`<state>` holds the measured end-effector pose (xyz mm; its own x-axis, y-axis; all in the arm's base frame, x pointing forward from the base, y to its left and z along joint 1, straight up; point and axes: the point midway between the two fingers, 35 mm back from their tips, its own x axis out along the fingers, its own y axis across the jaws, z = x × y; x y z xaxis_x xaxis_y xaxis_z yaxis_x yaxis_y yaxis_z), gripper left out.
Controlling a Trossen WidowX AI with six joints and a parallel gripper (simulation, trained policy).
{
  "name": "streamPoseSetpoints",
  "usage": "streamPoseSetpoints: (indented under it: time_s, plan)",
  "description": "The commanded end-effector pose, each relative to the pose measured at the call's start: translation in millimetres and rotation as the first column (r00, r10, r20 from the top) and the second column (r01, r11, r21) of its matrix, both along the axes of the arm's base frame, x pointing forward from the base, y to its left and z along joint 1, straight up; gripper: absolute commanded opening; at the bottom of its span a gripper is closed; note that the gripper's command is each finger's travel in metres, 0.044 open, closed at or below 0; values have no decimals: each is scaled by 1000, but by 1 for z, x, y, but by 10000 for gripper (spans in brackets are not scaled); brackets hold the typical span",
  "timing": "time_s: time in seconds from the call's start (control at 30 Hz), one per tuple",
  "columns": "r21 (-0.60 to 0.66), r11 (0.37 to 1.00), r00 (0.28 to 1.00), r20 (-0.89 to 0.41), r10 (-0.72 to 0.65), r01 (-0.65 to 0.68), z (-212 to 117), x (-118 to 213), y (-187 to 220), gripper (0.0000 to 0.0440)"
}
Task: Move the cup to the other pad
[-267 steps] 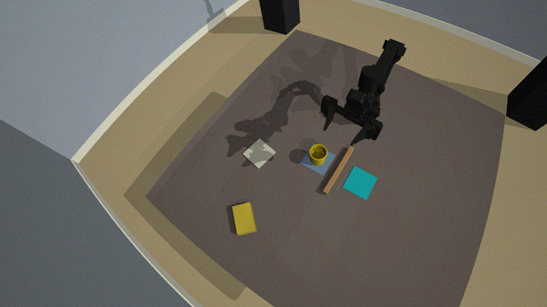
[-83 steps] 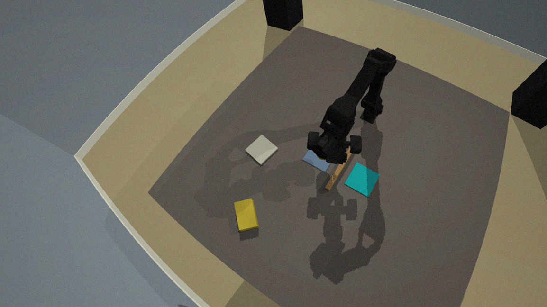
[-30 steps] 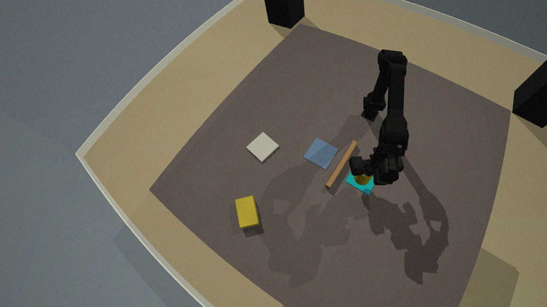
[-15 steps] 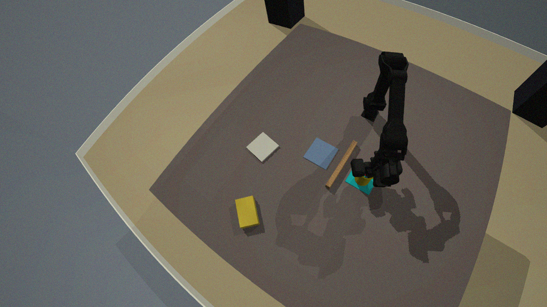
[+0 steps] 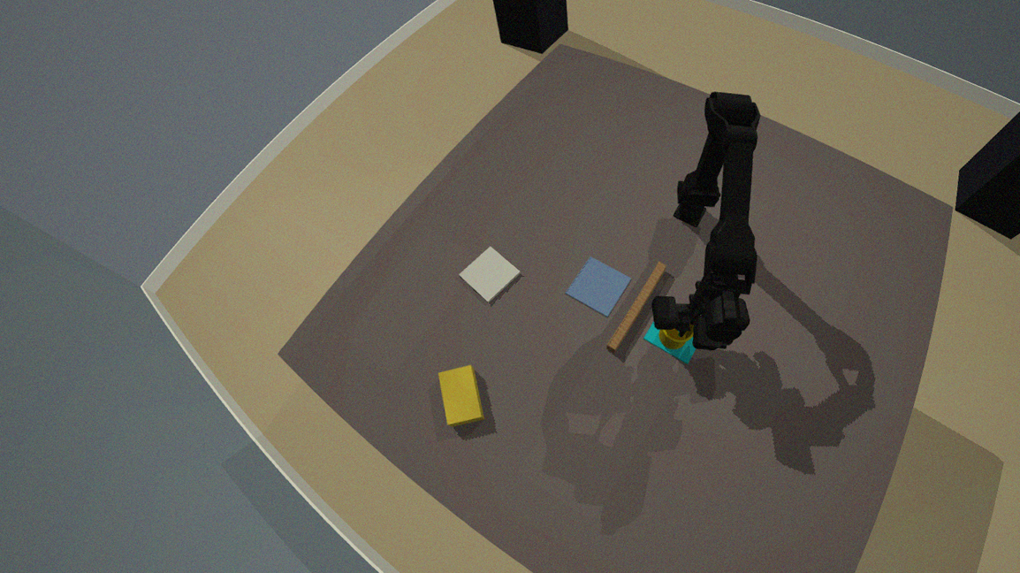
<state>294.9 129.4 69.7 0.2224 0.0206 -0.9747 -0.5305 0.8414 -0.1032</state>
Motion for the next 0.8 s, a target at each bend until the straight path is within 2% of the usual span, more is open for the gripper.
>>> streamPoseSetpoints:
  time_s: [0.0, 0.37, 0.77]
  plan:
    - [29, 1000, 1000, 30, -2, 1, 9, 2, 2, 148]
    - [73, 997, 999, 46, -4, 0, 26, -11, -3, 180]
    - [132, 991, 994, 109, -22, 7, 60, -17, -6, 239]
